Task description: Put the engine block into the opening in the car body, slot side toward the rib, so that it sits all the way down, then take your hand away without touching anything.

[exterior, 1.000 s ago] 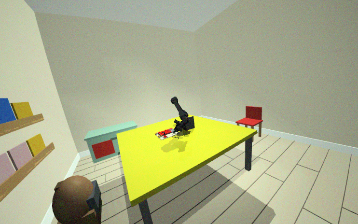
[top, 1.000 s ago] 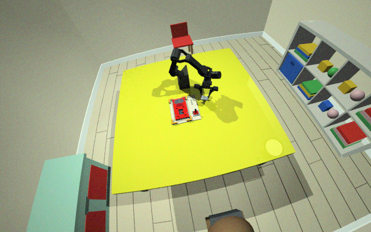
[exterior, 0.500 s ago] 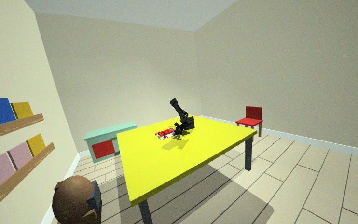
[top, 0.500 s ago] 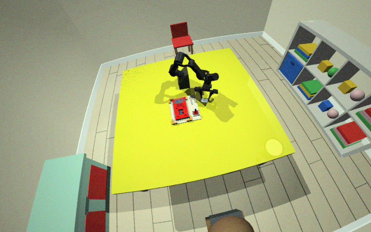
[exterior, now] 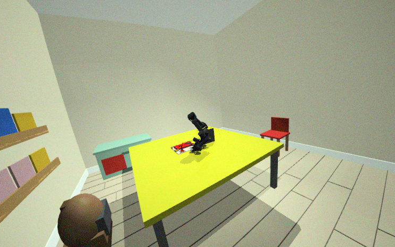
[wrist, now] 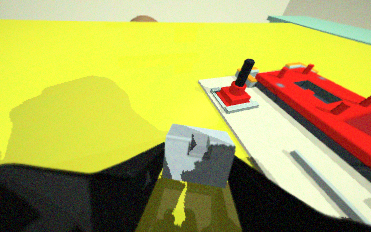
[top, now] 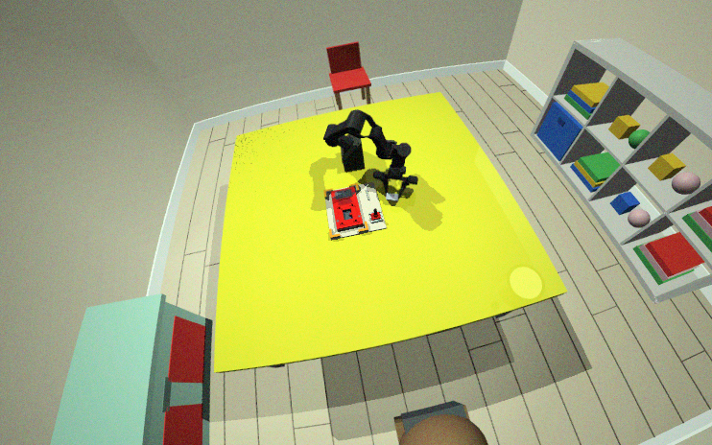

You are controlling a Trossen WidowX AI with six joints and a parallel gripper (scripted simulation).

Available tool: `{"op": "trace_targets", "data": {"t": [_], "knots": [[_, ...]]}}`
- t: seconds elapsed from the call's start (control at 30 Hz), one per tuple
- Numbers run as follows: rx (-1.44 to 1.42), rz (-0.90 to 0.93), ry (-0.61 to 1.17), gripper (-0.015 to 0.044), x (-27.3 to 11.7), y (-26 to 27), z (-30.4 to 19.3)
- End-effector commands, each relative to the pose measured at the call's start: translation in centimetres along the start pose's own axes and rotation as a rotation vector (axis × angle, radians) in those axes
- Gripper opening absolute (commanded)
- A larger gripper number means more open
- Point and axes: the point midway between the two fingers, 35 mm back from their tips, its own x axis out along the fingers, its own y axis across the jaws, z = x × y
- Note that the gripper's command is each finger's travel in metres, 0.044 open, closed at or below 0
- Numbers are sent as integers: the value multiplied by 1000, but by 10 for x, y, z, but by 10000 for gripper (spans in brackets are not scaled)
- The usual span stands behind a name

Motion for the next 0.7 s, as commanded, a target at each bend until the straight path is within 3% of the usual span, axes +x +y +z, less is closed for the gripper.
{"op": "trace_targets", "data": {"t": [0.0, 0.67], "knots": [[-9, 4, 4, 0, 4, -1, -7], [-9, 4, 4, 0, 1, 0, 0]]}}
